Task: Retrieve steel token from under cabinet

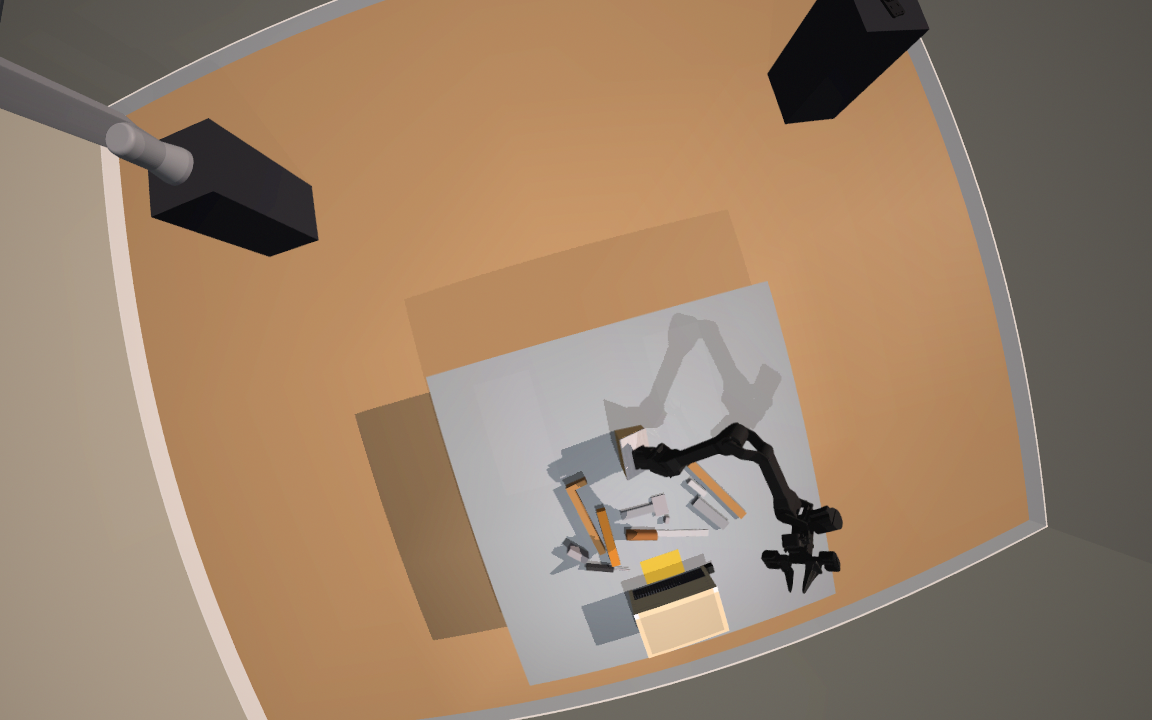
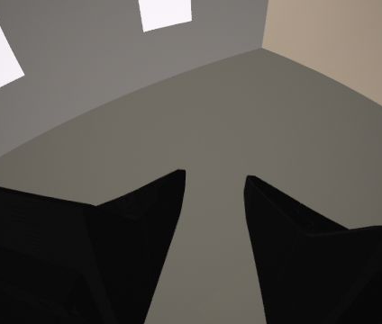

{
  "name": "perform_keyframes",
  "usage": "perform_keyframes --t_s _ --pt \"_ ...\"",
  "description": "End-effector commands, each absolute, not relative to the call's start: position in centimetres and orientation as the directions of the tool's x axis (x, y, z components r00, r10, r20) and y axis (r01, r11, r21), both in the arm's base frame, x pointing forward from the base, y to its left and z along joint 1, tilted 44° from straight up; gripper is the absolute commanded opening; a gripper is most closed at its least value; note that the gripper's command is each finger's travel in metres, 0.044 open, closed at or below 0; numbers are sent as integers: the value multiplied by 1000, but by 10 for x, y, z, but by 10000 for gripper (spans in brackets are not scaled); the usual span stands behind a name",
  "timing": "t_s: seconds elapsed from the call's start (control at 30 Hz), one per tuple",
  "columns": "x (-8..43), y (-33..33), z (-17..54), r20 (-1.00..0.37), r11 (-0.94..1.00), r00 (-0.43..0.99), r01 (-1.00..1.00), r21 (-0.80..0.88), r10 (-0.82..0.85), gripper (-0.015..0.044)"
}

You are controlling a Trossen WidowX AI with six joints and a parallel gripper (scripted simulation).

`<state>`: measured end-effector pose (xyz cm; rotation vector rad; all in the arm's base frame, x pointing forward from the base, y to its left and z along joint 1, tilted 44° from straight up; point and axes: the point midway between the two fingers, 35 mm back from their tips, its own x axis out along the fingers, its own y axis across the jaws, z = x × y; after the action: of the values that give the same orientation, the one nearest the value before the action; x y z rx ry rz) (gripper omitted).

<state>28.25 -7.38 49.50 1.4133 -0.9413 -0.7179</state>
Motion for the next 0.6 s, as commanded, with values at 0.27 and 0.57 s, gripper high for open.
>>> perform_keyframes --t_s 0.27,0.57 --pt "311 -72 475 115 88 555 -76 993 -824 0" --pt "341 -69 444 77 99 646 -2 995 -759 0"
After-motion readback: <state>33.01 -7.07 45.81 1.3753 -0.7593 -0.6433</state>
